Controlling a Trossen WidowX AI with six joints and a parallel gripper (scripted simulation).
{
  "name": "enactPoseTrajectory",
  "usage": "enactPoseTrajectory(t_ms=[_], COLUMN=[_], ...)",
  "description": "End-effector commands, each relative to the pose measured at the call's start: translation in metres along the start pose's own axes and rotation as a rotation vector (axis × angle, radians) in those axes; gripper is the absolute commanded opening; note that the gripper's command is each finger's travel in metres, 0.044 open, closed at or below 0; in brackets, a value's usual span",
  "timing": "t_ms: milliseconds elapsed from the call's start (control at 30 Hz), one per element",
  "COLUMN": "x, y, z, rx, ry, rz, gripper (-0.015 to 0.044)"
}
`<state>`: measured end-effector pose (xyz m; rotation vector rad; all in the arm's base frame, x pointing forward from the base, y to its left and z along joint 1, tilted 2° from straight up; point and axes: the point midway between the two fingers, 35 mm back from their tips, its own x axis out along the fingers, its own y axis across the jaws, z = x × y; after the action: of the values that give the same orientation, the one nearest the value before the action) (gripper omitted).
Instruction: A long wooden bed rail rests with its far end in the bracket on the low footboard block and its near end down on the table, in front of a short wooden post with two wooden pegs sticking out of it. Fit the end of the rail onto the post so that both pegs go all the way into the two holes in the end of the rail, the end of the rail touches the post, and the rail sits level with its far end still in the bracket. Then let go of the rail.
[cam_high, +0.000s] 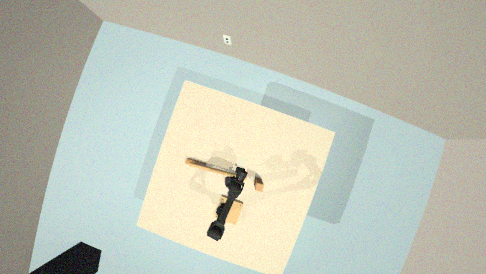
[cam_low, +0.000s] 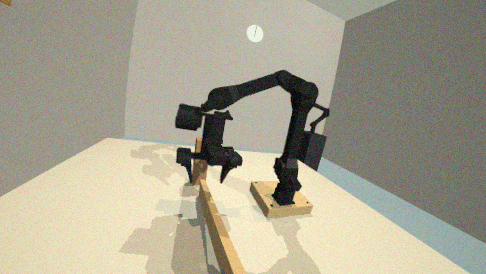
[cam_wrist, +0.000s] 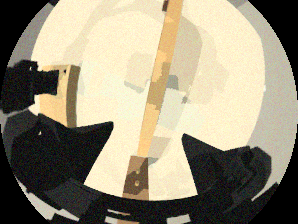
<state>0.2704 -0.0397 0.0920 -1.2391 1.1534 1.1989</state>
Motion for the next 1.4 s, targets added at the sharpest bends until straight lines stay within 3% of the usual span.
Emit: enactPoseTrajectory(t_ms=[0,1267,1367], x=[0.008,0.066,0.066], y=[0.000,0.000,0.000], z=[0.000,0.001,0.001], rx=[0.007,0.007,0.007], ry=[-0.006,-0.006,-0.006], rz=[0.005,0.005,0.005], gripper=[0.0440,0.0440,0.0361])
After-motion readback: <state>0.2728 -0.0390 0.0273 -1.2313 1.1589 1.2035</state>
